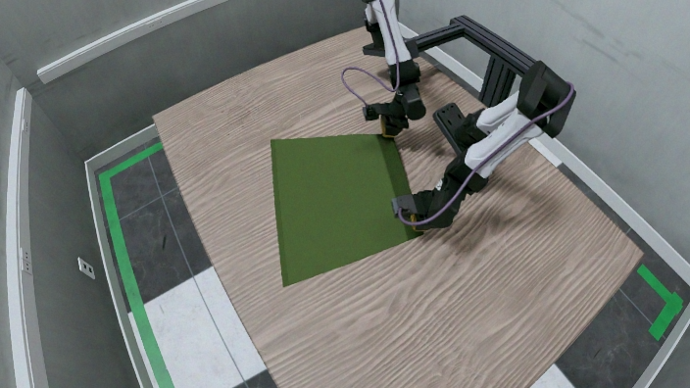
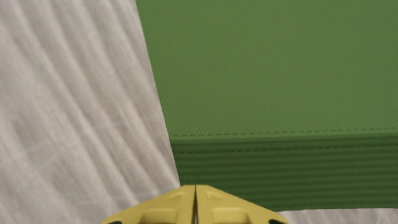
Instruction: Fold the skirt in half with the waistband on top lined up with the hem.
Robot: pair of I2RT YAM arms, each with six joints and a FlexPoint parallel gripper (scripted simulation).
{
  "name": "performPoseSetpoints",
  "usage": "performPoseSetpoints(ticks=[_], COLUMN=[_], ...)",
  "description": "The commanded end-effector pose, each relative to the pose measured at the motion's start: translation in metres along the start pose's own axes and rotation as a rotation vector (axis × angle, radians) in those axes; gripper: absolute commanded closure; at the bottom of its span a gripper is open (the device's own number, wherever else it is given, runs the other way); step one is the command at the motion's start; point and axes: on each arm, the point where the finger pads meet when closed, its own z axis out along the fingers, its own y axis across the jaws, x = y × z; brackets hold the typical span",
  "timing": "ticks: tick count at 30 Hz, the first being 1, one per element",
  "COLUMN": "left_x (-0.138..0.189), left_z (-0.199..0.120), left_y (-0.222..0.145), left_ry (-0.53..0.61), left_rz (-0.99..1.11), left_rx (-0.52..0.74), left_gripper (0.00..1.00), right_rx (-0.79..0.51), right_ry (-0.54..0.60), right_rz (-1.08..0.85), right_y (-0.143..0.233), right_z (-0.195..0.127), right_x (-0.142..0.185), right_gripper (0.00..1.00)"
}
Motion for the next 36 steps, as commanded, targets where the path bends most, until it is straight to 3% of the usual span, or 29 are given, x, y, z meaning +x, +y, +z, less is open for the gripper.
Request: performPoseSetpoints(ticks=[1,13,14,29,30,36], left_x=[0.001,-0.005,-0.005,-0.032,-0.032,-0.021], left_z=[-0.001,-0.001,-0.001,-0.063,-0.063,-0.056], left_y=[-0.003,0.004,0.004,0.007,0.007,-0.003], left_ry=[0.008,-0.014,-0.014,-0.025,-0.025,0.006], left_rz=[-0.004,0.001,0.001,0.001,0.001,0.0], left_rx=[0.012,-0.013,-0.013,-0.03,-0.03,0.001], left_gripper=[0.98,0.73,0.1,0.1,0.1,0.1], right_rx=[0.005,-0.02,-0.02,-0.052,-0.02,-0.02], right_ry=[0.002,-0.004,-0.004,0.001,-0.004,-0.004], right_rz=[-0.005,0.005,0.005,0.019,0.005,0.005], right_y=[0.0,0.006,0.006,0.019,0.01,0.01], right_z=[-0.004,-0.004,-0.004,-0.073,-0.06,-0.06], right_x=[0.001,-0.001,-0.001,-0.024,-0.022,-0.022], right_gripper=[0.98,0.73,0.1,0.1,0.1,0.1])
